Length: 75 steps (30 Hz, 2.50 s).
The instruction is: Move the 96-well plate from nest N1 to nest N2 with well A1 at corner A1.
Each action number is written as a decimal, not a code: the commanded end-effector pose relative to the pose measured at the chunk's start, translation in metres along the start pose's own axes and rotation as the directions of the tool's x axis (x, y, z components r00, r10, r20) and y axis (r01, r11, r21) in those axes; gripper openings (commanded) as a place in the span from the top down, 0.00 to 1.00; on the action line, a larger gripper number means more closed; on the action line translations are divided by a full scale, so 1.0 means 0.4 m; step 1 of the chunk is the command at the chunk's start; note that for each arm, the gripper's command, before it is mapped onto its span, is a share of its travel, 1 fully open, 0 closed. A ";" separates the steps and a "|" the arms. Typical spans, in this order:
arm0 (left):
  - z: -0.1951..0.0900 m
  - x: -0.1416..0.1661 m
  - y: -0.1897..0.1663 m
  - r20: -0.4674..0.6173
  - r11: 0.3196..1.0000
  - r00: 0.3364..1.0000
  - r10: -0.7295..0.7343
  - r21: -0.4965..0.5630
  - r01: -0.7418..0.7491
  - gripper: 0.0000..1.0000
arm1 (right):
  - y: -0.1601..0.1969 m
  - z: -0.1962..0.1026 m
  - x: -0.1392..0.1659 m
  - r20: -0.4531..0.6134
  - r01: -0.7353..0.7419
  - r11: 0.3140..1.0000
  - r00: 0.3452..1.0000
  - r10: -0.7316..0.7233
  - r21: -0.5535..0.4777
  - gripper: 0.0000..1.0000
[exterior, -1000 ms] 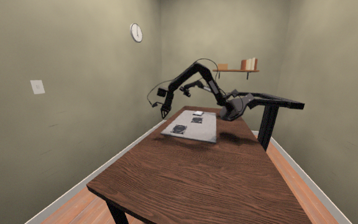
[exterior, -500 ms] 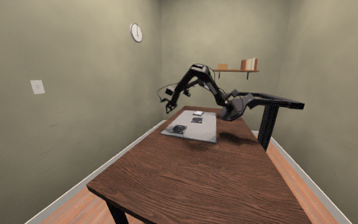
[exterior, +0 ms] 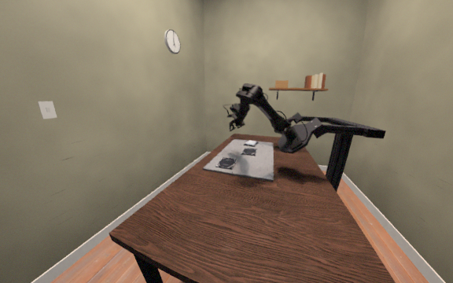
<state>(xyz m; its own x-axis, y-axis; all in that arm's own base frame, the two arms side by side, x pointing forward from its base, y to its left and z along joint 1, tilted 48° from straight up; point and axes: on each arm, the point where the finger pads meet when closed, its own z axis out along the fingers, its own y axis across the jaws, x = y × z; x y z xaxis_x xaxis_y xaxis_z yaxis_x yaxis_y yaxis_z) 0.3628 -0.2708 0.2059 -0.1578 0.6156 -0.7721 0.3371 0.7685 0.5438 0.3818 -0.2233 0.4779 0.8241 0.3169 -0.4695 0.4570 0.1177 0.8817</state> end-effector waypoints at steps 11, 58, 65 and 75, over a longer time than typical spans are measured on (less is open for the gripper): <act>-0.216 0.003 -0.360 0.281 0.963 0.941 0.187 0.136 -0.232 0.00 | -0.130 -0.094 0.089 -0.065 0.286 0.940 0.951 -0.302 -0.184 0.00; -0.523 0.162 -0.593 0.539 0.824 0.780 0.318 0.249 -0.509 0.00 | -0.874 -0.603 0.449 0.172 0.602 -0.202 -0.107 -0.979 -0.772 0.00; -0.523 0.146 -0.589 0.539 0.835 0.787 0.300 0.251 -0.489 0.00 | -0.887 -0.611 0.456 0.207 0.571 -0.257 -0.151 -0.966 -0.780 0.00; -0.523 0.146 -0.589 0.539 0.835 0.787 0.300 0.251 -0.489 0.00 | -0.875 -0.606 0.479 0.431 0.417 -0.558 -0.364 -0.826 -0.717 0.00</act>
<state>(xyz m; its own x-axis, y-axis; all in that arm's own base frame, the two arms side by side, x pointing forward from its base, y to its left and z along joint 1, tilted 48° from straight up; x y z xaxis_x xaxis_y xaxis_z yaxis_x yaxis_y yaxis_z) 0.0859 -0.3771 0.0990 0.4675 0.6385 -0.6113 0.5853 0.2947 0.7554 0.2921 0.0197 0.0946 -0.5134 -0.4785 -0.7124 0.0052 0.8284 -0.5602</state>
